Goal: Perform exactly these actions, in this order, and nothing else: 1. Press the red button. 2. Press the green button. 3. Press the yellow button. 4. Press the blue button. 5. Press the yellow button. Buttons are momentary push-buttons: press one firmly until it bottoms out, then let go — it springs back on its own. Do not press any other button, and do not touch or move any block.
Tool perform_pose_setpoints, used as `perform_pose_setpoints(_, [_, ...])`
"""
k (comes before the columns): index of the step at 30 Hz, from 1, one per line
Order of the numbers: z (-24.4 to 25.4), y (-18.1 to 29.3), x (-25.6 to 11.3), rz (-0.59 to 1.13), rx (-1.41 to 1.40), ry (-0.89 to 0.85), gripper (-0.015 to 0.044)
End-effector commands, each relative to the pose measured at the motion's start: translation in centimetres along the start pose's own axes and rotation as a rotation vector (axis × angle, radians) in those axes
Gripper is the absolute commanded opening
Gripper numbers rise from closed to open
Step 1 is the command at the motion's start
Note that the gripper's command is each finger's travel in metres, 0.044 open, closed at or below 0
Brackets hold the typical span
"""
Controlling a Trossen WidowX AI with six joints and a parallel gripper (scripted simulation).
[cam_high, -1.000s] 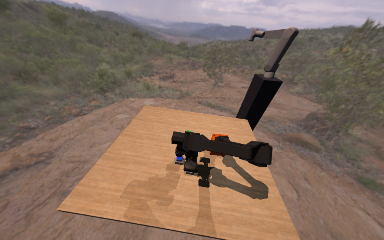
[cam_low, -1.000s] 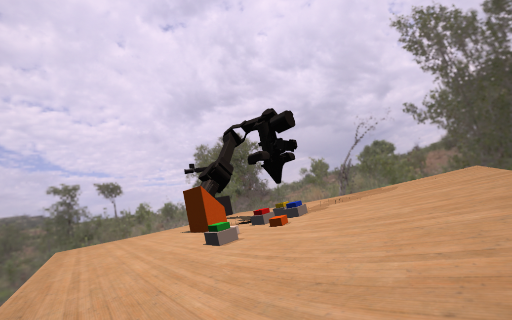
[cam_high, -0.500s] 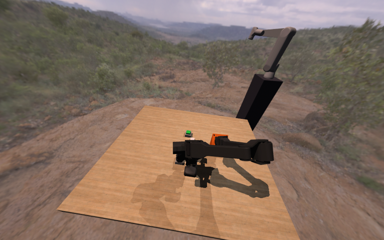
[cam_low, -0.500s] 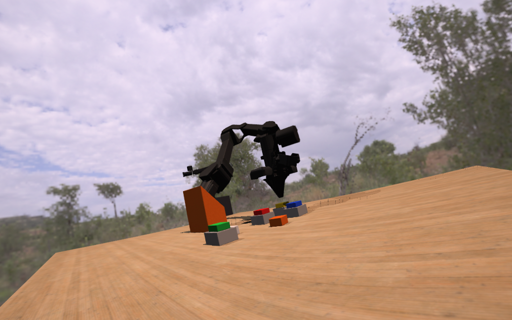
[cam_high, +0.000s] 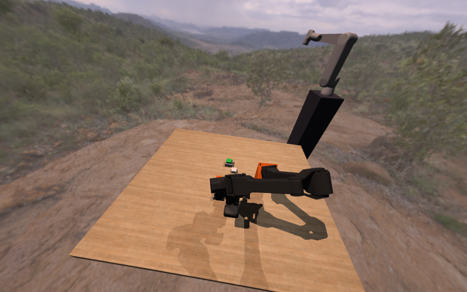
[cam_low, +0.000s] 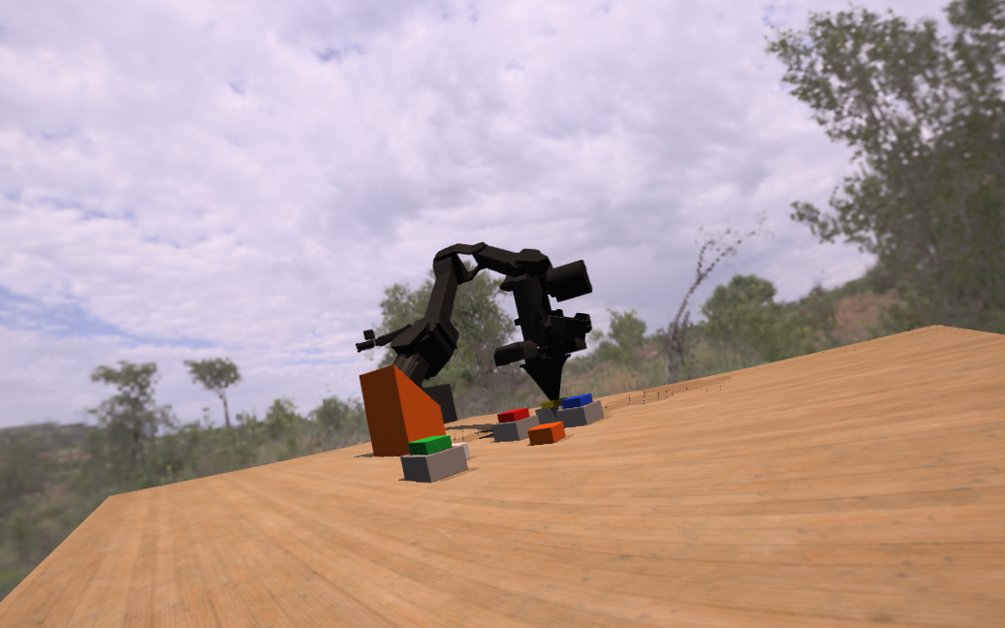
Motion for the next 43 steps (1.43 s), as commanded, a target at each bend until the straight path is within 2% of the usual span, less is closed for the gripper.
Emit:
perform_pose_setpoints(1, [-0.1, 0.1, 0.3, 0.002, 0.008, 0.003, 0.002])
perform_pose_setpoints(18, [-0.1, 0.1, 0.3, 0.002, 0.008, 0.003, 0.002])
perform_pose_setpoints(23, [-0.1, 0.0, -2.8, 0.003, 0.007, 0.005, 0.002])
perform_pose_setpoints(27, [-0.1, 0.0, -2.9, 0.003, 0.008, 0.004, 0.002])
perform_pose_setpoints(37, [1.4, -6.3, -8.6, -0.001, 0.005, 0.008, 0.0282])
perform_pose_setpoints(41, [1.4, -6.8, -9.1, 0.0, 0.006, 0.007, 0.0388])
perform_pose_setpoints(43, [1.4, -6.8, -9.1, 0.0, 0.006, 0.007, 0.04])
Point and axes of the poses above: the point midway between the two fingers, 35 mm back from their tips, its own x axis out along the fingers, its own z axis across the jaws, y = z × x, the point moved 10 cm from there along -x, back along the fingers, and after that the axes turned 4 degrees about -x, right-handed, at the moved point
